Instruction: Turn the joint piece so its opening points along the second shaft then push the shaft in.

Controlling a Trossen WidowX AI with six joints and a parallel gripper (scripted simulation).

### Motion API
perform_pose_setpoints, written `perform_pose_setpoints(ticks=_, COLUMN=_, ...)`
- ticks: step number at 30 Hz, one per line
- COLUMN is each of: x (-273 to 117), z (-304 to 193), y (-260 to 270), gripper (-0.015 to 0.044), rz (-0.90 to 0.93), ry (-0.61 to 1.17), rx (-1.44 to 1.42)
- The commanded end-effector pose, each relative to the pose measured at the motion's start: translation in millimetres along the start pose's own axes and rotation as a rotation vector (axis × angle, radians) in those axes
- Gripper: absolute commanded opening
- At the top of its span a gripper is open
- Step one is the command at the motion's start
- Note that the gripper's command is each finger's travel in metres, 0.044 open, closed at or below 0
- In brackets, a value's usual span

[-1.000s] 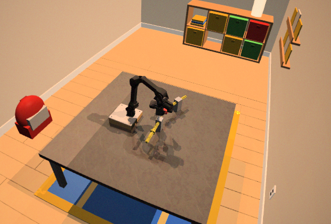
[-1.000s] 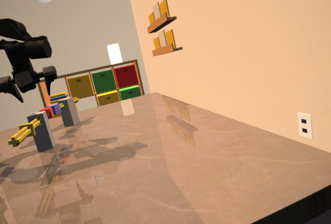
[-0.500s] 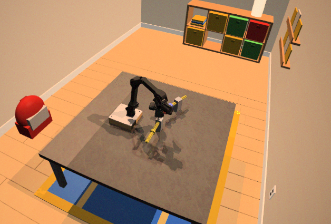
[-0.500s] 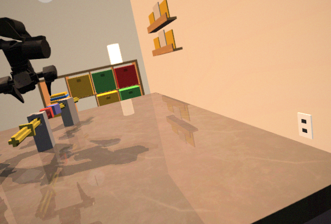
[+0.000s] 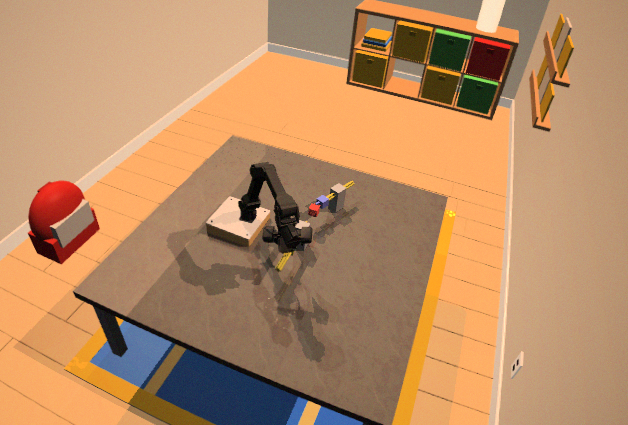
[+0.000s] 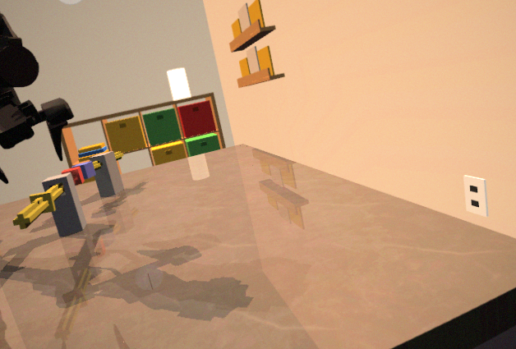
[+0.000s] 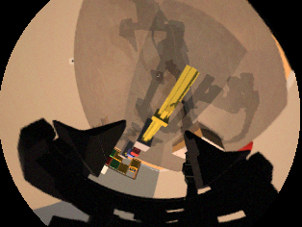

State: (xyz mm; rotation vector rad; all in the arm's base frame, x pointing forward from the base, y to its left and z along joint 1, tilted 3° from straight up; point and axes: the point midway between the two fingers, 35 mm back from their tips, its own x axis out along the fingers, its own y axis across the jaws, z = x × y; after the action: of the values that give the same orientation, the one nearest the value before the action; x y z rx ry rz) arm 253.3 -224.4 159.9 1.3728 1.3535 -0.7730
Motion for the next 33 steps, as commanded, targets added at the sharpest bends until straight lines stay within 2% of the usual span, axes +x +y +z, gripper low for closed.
perform_pose_setpoints(ticks=1, x=-10.0, z=24.4, y=-19.8, gripper=0.044, rz=-0.02, ry=-0.023, rx=-0.053)
perform_pose_setpoints(ticks=10, x=-3.4, z=26.1, y=-20.1, gripper=0.044, rz=-0.044, ry=-0.044, rx=-0.019)
perform_pose_setpoints(ticks=23, x=49.8, z=37.4, y=-22.5, gripper=0.044, rz=-0.185, ry=-0.292, rx=0.28)
perform_pose_setpoints(ticks=33, x=52.4, z=37.8, y=-22.7, gripper=0.044, rz=-0.188, ry=-0.307, rx=0.295)
